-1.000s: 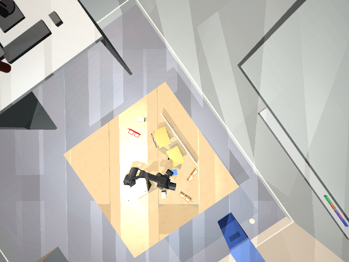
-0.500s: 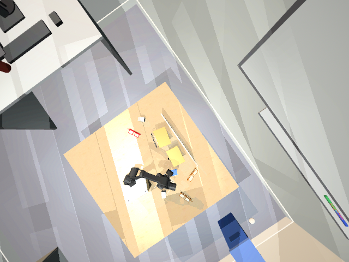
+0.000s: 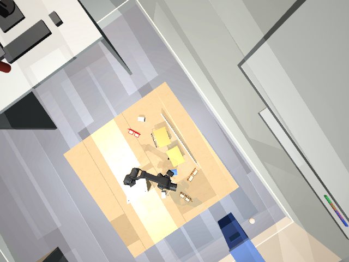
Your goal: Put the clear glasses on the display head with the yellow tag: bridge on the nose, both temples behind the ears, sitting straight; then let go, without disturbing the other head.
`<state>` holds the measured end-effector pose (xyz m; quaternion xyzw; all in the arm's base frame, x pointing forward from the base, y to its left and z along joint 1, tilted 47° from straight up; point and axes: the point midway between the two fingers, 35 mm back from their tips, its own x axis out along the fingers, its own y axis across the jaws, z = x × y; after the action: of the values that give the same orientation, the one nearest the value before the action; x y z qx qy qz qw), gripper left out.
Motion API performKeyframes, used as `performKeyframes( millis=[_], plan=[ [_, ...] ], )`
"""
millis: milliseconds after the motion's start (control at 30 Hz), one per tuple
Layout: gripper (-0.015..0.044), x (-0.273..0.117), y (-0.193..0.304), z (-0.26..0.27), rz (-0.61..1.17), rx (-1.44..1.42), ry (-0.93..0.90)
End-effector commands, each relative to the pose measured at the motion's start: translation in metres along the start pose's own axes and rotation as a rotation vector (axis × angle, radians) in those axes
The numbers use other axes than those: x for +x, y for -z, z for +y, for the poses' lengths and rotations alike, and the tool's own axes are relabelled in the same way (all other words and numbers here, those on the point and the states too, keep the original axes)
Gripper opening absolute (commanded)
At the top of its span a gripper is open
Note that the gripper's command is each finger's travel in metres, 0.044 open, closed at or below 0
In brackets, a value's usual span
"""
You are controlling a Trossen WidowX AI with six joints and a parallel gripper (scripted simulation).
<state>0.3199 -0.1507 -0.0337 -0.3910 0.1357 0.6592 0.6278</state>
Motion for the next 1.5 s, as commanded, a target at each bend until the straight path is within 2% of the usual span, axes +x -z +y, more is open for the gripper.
performKeyframes(
  millis=[0,533,733,1467],
  plan=[
    [0.0000,-0.004,0.003,-0.002,0.010,-0.005,0.006],
    [0.0000,-0.061,0.007,-0.001,0.011,-0.005,0.004],
    [0.0000,-0.065,0.004,-0.003,0.018,0.022,0.002],
    [0.0000,-0.096,-0.055,-0.035,0.168,0.602,0.021]
  ],
)
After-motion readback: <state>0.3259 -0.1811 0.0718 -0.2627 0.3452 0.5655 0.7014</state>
